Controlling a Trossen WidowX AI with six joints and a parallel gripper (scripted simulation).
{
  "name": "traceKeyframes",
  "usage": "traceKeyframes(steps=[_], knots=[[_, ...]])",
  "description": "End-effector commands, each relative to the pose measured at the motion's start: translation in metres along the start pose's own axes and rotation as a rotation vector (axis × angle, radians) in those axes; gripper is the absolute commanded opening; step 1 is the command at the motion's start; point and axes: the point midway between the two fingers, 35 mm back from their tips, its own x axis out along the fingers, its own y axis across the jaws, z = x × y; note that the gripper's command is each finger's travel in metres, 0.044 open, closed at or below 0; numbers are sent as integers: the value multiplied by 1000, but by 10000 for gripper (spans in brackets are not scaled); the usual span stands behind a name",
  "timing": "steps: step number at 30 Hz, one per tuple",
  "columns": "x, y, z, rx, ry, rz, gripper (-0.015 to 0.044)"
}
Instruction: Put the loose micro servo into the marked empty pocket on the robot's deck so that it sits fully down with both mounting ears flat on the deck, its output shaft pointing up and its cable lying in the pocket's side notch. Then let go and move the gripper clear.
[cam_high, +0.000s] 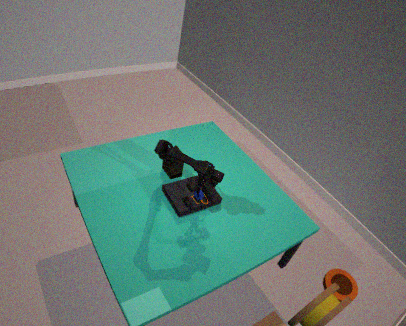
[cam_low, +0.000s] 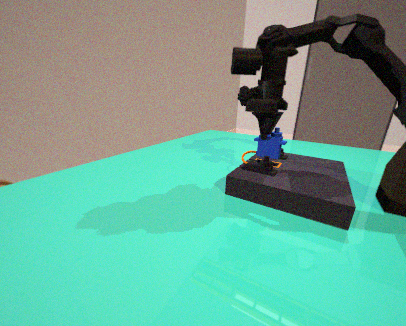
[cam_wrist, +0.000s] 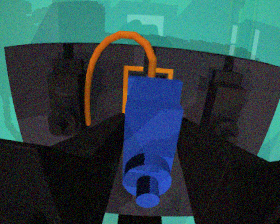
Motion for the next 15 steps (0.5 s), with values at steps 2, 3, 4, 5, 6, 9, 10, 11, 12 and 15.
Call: traceKeyframes(steps=[2, 3, 4, 5, 6, 9, 10, 11, 12, 15], knots=[[7, 1, 1, -7, -5, -4, 0], [9, 1, 1, -7, -5, -4, 0], [9, 1, 1, -7, -5, -4, 0], [10, 1, 1, -7, -5, -4, 0], [10, 1, 1, -7, -5, -4, 0], [10, 1, 1, -7, -5, -4, 0], [10, 1, 1, -7, -5, -4, 0], [10, 1, 1, -7, -5, -4, 0], [10, 1, 1, -7, -5, -4, 0], [10, 2, 1, -7, -5, -4, 0]])
